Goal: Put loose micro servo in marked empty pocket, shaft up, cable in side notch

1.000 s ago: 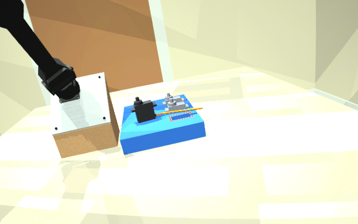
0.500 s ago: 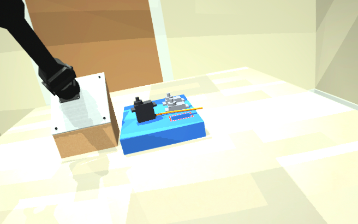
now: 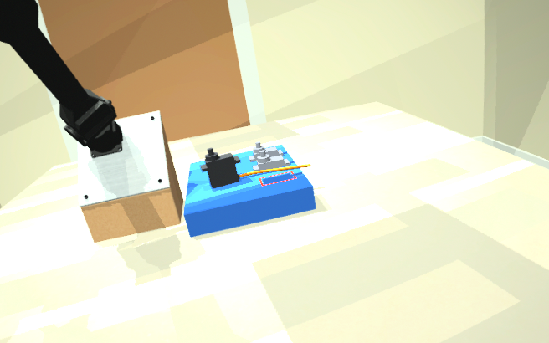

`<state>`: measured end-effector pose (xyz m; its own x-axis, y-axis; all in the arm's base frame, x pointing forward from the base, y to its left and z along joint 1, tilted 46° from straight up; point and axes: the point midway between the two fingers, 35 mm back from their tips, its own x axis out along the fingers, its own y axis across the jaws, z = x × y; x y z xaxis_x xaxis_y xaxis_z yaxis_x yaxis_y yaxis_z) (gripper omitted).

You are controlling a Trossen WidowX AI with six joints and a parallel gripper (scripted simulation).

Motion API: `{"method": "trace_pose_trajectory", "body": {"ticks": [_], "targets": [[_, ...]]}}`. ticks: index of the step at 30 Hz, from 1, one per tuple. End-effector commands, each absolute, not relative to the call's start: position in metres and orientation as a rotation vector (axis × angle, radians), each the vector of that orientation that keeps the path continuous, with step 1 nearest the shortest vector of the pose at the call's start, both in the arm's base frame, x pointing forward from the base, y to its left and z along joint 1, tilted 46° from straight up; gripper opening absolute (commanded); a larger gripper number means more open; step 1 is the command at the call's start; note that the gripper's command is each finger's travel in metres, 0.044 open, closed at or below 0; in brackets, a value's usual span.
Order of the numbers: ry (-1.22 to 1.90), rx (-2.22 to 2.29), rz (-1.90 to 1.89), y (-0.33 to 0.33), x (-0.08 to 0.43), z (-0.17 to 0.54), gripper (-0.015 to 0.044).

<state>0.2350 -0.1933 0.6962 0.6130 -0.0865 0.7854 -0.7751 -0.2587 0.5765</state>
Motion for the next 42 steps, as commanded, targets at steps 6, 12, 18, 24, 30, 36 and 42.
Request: {"method": "trace_pose_trajectory", "body": {"ticks": [6, 12, 18, 24, 30, 36, 42], "targets": [[-0.742, 1.780, 0.647, -0.215, 0.270, 0.665, 0.0000], [-0.753, 1.804, 0.559, -0.227, 0.292, 0.644, 0.0000], [-0.758, 1.823, 0.450, -0.238, 0.316, 0.619, 0.0000], [-0.752, 1.830, 0.325, -0.248, 0.341, 0.589, 0.0000], [-0.729, 1.826, 0.196, -0.255, 0.365, 0.558, 0.0000], [-0.692, 1.810, 0.067, -0.258, 0.386, 0.525, 0.0000], [-0.642, 1.782, -0.059, -0.258, 0.406, 0.491, 0.0000]]}}
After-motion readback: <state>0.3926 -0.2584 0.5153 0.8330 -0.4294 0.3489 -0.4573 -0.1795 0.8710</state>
